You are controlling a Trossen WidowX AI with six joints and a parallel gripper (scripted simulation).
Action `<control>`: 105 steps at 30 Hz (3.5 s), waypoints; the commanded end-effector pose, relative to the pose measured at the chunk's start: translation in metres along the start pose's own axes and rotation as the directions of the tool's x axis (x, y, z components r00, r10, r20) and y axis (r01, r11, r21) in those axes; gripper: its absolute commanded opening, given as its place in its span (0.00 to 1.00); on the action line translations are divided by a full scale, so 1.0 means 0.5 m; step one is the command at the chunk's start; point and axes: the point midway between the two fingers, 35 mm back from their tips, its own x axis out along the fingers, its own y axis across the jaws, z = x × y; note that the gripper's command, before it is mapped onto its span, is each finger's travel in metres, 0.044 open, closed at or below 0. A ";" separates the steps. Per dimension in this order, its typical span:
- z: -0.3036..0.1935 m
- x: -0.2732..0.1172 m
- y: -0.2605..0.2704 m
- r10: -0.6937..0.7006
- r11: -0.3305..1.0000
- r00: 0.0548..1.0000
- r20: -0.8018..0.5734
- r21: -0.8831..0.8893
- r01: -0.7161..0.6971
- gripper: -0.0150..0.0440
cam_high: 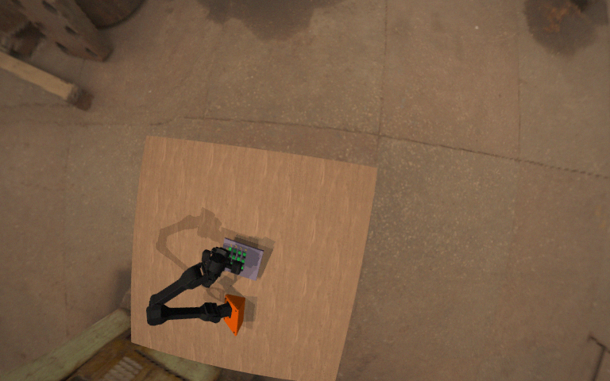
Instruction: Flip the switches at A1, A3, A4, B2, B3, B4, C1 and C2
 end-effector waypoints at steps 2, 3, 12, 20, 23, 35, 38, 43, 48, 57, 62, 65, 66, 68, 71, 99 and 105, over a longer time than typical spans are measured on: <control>0.001 0.001 0.001 0.005 1.000 1.000 0.001 0.003 -0.005 0.25; 0.001 0.001 0.001 0.005 1.000 1.000 0.001 0.003 -0.005 0.25; 0.001 0.003 0.001 0.005 1.000 1.000 0.001 0.003 -0.005 0.25; 0.001 0.005 0.001 0.005 1.000 1.000 0.001 0.003 -0.005 0.25; 0.000 0.006 0.001 0.005 1.000 1.000 0.001 0.003 -0.005 0.25; 0.000 0.009 0.001 0.005 1.000 1.000 0.001 0.003 -0.005 0.25; 0.000 0.009 0.001 0.005 1.000 1.000 0.001 0.003 -0.005 0.25; 0.000 0.011 0.001 0.005 1.000 1.000 0.001 0.003 -0.005 0.25; 0.000 0.012 0.001 0.005 1.000 1.000 0.002 0.003 -0.005 0.25; 0.005 -0.113 -0.001 0.002 1.000 1.000 -0.025 0.004 -0.002 0.25; 0.005 -0.117 -0.001 0.003 1.000 1.000 -0.026 0.004 -0.003 0.25; 0.021 -0.117 -0.037 0.001 1.000 1.000 -0.025 0.003 -0.001 0.25; 0.030 -0.117 -0.064 0.000 1.000 1.000 -0.025 0.003 0.000 0.25; 0.041 -0.117 -0.098 0.000 1.000 1.000 -0.024 0.002 0.000 0.25; 0.042 -0.116 -0.103 0.000 1.000 1.000 -0.024 0.002 0.000 0.25; 0.041 -0.004 -0.101 0.003 1.000 0.999 -0.049 0.001 -0.002 0.25; 0.041 0.001 -0.101 0.003 1.000 0.999 -0.049 0.001 -0.003 0.25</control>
